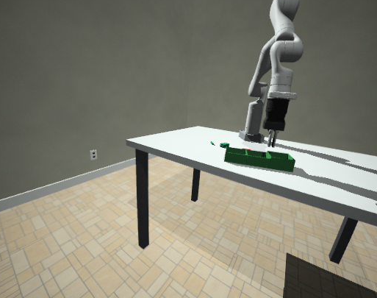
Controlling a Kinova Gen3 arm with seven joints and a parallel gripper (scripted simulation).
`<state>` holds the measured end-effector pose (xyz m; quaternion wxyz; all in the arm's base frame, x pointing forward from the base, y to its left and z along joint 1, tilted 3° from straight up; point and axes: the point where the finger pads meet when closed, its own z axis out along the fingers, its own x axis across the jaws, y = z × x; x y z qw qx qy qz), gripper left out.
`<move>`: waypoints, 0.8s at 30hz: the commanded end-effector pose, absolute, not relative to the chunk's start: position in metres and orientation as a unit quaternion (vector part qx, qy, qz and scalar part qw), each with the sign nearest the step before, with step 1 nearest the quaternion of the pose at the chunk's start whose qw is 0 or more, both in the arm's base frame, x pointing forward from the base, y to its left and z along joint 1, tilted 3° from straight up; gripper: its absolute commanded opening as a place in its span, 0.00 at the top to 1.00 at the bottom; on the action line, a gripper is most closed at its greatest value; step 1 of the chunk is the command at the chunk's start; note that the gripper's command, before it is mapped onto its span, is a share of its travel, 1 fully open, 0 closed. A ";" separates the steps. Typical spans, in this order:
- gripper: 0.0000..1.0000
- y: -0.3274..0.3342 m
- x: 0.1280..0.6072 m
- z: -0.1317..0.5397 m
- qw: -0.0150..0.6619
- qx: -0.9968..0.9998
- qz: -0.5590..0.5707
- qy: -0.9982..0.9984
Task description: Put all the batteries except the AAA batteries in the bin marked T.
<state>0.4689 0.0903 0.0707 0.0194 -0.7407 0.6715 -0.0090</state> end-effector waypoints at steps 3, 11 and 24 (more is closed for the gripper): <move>0.69 0.122 0.465 0.072 0.021 -0.749 -0.010 0.662; 0.69 0.135 0.463 0.072 0.021 -0.749 -0.010 0.662; 0.69 0.136 0.464 0.048 0.021 -0.749 -0.010 0.662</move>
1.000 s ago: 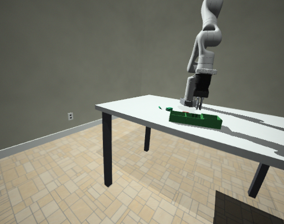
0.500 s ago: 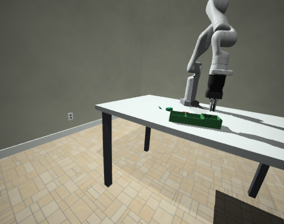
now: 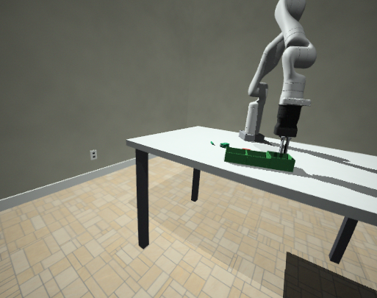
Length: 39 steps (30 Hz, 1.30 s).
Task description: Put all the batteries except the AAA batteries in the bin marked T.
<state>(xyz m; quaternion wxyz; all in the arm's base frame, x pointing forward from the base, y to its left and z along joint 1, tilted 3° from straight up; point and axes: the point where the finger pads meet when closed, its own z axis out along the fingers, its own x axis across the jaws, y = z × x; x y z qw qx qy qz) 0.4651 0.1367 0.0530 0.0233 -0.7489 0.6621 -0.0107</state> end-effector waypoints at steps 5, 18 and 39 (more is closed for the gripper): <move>0.69 0.136 0.465 0.035 0.021 -0.749 -0.010 0.662; 0.69 0.136 0.466 0.013 0.021 -0.749 -0.010 0.662; 0.69 0.136 0.466 0.013 0.021 -0.749 -0.010 0.662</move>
